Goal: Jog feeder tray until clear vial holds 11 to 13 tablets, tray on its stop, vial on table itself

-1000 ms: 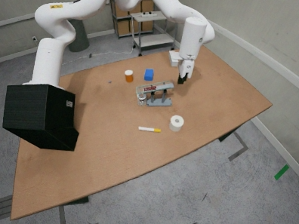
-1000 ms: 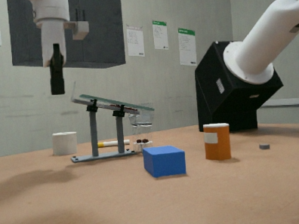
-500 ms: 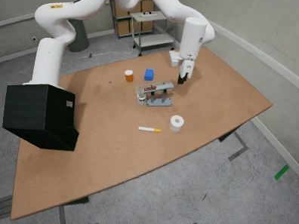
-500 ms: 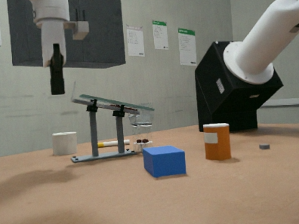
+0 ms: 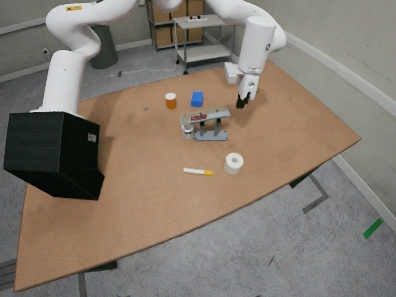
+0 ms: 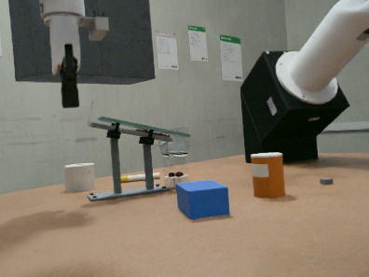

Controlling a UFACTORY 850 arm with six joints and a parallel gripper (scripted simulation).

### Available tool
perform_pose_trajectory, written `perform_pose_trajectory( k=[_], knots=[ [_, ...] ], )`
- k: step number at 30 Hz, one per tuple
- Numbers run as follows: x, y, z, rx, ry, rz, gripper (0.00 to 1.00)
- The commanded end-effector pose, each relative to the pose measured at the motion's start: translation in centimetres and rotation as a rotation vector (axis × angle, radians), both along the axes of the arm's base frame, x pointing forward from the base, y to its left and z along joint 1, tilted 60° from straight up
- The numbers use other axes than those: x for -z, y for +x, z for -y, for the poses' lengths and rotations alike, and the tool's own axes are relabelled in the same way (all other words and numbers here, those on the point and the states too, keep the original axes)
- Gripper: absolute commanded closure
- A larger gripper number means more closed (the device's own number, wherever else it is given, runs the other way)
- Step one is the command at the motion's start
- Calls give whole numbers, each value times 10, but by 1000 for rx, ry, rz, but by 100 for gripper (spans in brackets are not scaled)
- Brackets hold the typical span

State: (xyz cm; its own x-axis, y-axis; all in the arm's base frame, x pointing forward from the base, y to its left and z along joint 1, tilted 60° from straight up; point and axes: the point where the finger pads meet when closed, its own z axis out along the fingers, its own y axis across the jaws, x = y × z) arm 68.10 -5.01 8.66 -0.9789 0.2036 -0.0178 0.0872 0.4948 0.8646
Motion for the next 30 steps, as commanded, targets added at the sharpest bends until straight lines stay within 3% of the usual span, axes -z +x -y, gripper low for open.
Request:
perform_pose_trajectory(
  k=[1,10,30],
  knots=[
    [-7,-2,12,1,0,1,100],
    [-17,-6,28,1,0,1,100],
    [-17,-6,29,1,0,1,100]
  ],
)
